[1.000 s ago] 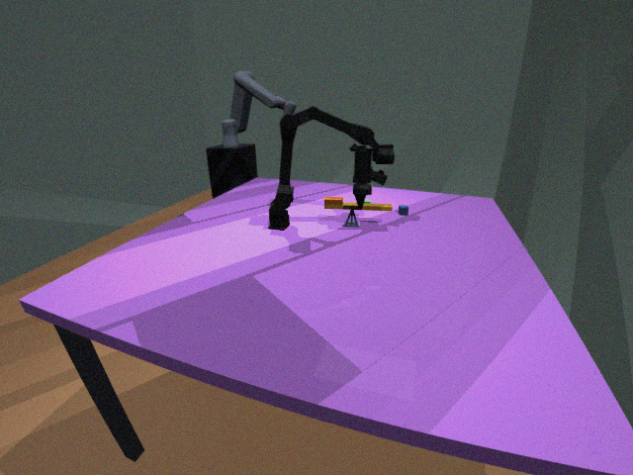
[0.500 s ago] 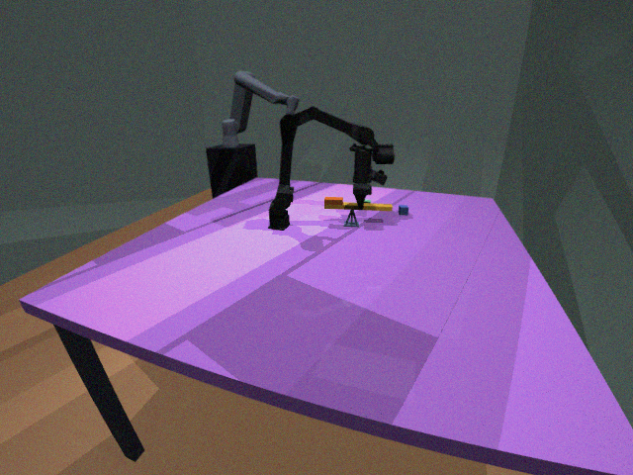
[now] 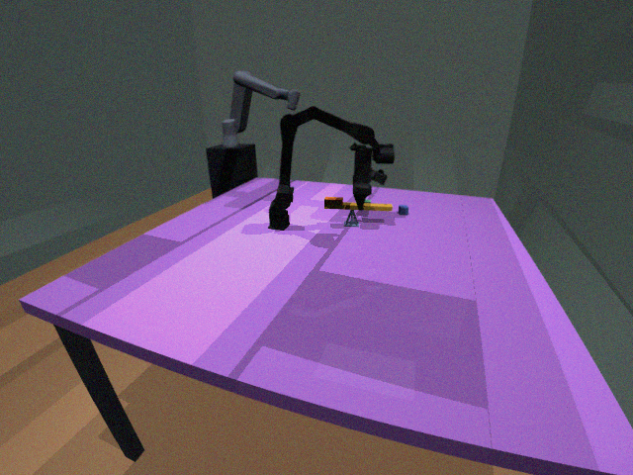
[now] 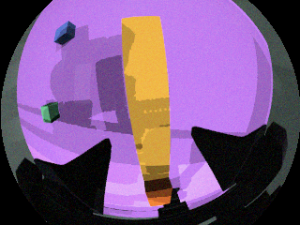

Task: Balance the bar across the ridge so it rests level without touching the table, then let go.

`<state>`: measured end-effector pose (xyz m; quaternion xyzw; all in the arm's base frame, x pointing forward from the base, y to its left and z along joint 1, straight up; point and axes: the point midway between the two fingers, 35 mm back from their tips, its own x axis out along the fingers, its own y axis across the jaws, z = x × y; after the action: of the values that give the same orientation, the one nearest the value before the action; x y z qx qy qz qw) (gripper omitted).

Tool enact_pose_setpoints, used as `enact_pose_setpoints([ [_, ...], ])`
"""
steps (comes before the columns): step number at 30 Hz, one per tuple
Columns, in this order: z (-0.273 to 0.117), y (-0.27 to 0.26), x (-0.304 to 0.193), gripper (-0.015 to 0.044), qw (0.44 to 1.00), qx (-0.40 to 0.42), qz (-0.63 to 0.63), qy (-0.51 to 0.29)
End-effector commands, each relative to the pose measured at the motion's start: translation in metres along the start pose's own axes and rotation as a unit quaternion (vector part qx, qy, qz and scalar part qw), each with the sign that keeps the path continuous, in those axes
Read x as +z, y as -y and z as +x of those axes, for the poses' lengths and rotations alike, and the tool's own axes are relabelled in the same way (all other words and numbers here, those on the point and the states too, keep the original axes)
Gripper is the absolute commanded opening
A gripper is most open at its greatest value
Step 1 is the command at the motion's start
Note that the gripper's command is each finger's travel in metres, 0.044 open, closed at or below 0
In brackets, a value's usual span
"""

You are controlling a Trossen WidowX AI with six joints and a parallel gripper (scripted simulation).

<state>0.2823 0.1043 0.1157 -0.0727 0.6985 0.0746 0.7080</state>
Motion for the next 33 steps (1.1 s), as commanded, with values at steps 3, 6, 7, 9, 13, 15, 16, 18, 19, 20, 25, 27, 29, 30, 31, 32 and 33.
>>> enact_pose_setpoints([
  [3, -0.047, -0.001, 0.006, 0.044, 1.0, 0.001, 0.0, 0.005],
  [6, -0.081, 0.0, 0.003, 0.044, 1.0, 0.001, 0.0, 0.005],
  [7, -0.09, 0.0, 0.002, 0.044, 1.0, 0.001, 0.0, 0.004],
  [9, -0.097, 0.0, 0.0, 0.044, 1.0, 0.001, 0.0, 0.004],
  [13, -0.097, 0.0, 0.0, 0.044, 1.0, 0.001, 0.0, 0.004],
  [15, -0.097, 0.0, 0.0, 0.044, 1.0, 0.001, 0.0, 0.004],
  [16, -0.097, 0.0, 0.0, 0.044, 1.0, 0.001, 0.0, 0.004],
  [18, -0.097, 0.0, 0.0, 0.044, 1.0, 0.001, 0.0, 0.004],
  [19, -0.097, 0.0, 0.0, 0.044, 1.0, 0.001, 0.0, 0.004],
  [20, -0.097, 0.0, 0.0, 0.044, 1.0, 0.001, 0.0, 0.004],
  [25, -0.097, 0.0, 0.0, 0.044, 1.0, 0.001, 0.0, 0.004],
  [27, -0.097, 0.0, 0.0, 0.044, 1.0, 0.001, 0.0, 0.004],
  [29, -0.097, 0.0, 0.0, 0.044, 1.0, 0.001, 0.0, 0.004],
  [30, -0.097, 0.0, 0.0, 0.044, 1.0, 0.001, 0.0, 0.004],
  [31, -0.097, 0.0, 0.0, 0.044, 1.0, 0.001, 0.0, 0.004],
  [32, -0.097, 0.0, 0.0, 0.044, 1.0, 0.001, 0.0, 0.004],
  [33, -0.097, 0.0, 0.0, 0.044, 1.0, 0.001, 0.0, 0.004],
])
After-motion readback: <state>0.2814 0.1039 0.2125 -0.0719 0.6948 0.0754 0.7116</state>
